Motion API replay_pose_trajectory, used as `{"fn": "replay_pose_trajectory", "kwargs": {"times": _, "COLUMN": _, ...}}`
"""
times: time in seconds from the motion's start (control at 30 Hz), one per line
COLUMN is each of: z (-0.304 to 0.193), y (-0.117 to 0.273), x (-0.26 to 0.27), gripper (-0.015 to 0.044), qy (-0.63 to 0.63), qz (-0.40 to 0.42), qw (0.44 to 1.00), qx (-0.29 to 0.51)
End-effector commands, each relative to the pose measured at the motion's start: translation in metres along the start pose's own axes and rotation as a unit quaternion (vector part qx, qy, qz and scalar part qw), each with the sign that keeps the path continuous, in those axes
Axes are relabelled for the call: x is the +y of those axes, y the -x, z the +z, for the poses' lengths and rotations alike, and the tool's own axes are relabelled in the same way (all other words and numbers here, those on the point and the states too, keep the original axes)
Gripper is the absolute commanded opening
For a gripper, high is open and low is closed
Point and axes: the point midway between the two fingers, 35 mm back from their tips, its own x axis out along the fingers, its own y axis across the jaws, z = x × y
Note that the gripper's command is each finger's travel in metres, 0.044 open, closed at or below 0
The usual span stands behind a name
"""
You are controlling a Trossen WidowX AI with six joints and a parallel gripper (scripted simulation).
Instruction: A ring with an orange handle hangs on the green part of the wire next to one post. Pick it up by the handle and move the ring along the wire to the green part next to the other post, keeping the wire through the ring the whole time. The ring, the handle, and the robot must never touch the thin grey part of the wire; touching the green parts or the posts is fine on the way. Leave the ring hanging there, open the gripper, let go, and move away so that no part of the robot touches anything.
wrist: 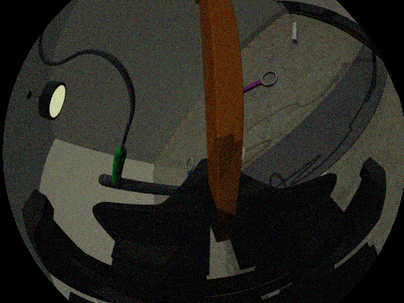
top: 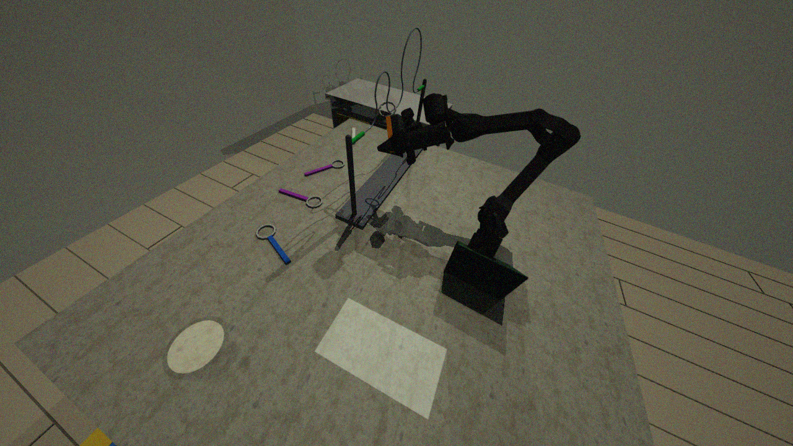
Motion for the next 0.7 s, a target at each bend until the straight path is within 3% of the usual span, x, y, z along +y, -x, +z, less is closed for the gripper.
{"fn": "replay_pose_trajectory", "kwargs": {"times": 0.0, "z": 0.003, "y": 0.003, "x": 0.019, "gripper": -0.0150, "qy": -0.050, "qz": 0.031, "qw": 0.998, "qx": 0.004}}
{"fn": "replay_pose_trajectory", "kwargs": {"times": 0.67, "z": 0.025, "y": 0.024, "x": 0.085, "gripper": -0.0150, "qy": -0.250, "qz": 0.146, "qw": 0.957, "qx": 0.031}}
